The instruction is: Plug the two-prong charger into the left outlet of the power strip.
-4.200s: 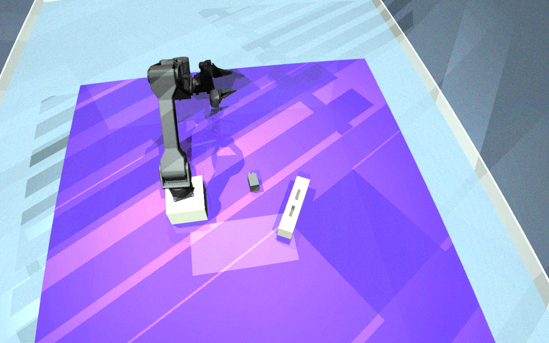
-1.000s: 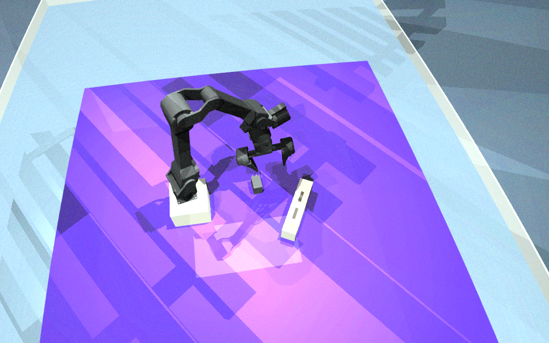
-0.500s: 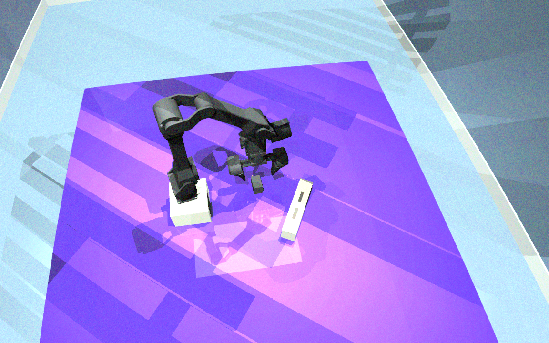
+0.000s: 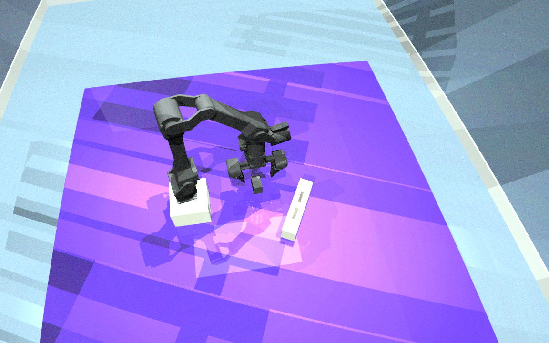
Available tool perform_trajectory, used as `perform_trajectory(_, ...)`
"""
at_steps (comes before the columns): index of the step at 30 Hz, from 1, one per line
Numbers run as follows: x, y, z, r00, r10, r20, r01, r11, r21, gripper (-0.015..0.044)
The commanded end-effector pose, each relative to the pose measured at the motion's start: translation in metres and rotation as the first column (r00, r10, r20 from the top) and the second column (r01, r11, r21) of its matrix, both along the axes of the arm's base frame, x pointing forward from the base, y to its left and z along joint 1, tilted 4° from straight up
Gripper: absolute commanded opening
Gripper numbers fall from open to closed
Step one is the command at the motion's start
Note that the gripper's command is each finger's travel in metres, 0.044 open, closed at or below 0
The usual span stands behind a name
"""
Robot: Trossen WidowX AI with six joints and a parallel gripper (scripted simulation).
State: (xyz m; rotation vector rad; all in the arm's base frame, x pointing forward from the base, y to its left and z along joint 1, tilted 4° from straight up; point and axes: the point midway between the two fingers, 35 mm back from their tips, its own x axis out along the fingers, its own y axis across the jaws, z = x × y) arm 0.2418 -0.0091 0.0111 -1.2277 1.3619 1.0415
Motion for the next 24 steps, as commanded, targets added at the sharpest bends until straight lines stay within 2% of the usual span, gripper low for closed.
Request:
perform_trajectory(1,-0.003,0.000,-0.008,1.000,0.005,-0.014,-0.005,1.000,0.004,0.0440)
perform_trajectory(24,-0.003,-0.002,-0.045,1.000,0.005,-0.014,-0.005,1.000,0.004,0.0440)
